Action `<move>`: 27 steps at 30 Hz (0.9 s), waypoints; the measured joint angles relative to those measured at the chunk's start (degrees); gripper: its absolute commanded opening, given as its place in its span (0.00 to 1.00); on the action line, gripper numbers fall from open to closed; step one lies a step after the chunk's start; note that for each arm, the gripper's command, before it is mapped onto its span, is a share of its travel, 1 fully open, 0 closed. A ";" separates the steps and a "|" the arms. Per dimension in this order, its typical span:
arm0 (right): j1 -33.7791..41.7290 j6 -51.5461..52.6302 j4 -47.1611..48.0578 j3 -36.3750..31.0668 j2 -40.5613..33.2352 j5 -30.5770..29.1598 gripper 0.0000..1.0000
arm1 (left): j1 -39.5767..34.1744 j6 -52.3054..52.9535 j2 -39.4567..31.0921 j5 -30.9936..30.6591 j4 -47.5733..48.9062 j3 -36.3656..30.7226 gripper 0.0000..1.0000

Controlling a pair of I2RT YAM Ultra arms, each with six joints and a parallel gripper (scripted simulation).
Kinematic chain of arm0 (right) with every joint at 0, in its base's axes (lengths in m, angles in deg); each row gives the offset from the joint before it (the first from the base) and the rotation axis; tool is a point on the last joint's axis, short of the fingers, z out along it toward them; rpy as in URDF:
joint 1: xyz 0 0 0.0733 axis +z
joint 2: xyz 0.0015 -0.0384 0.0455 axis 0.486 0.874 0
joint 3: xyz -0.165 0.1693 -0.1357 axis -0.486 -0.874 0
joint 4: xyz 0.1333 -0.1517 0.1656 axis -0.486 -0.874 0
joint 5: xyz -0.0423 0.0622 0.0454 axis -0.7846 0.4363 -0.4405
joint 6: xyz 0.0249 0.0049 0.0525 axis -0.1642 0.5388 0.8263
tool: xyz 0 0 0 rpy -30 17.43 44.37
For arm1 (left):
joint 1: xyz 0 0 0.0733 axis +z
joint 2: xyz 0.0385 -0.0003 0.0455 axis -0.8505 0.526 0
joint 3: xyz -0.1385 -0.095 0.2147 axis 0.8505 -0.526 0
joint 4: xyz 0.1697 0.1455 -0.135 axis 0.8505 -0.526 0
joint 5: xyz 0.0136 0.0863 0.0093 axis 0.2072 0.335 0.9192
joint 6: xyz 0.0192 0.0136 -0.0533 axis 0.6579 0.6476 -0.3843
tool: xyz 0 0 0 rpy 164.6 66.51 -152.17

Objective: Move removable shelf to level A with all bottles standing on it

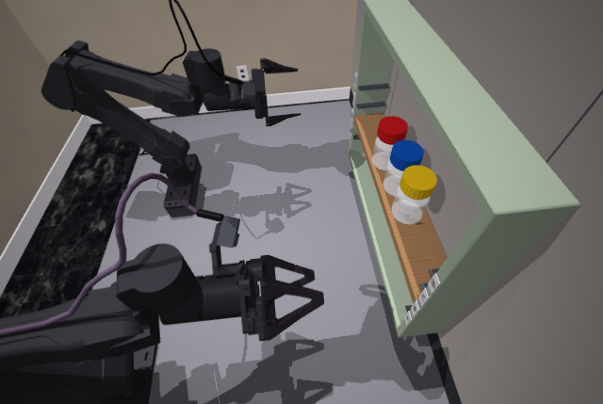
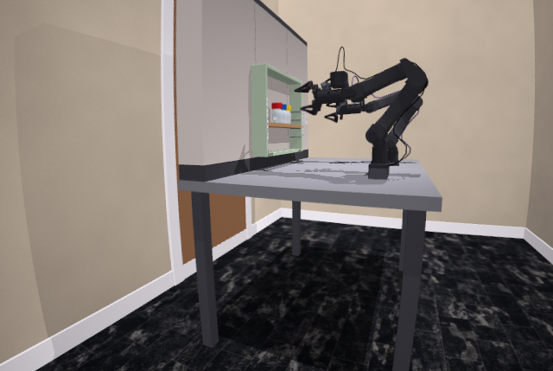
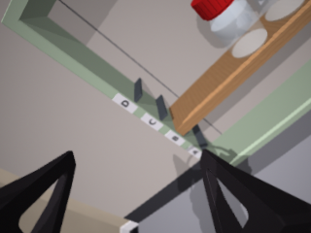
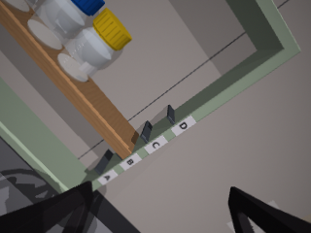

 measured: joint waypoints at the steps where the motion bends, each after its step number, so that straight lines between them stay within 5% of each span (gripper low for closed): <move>1: 0.17 -0.61 0.24 -0.24 0.00 -0.15 1.00 | -0.13 0.61 -0.07 0.13 0.24 -0.35 1.00; 27: 3.67 -14.69 6.56 -5.46 0.00 -4.02 1.00 | -3.04 14.67 -0.87 3.04 6.84 -7.48 1.00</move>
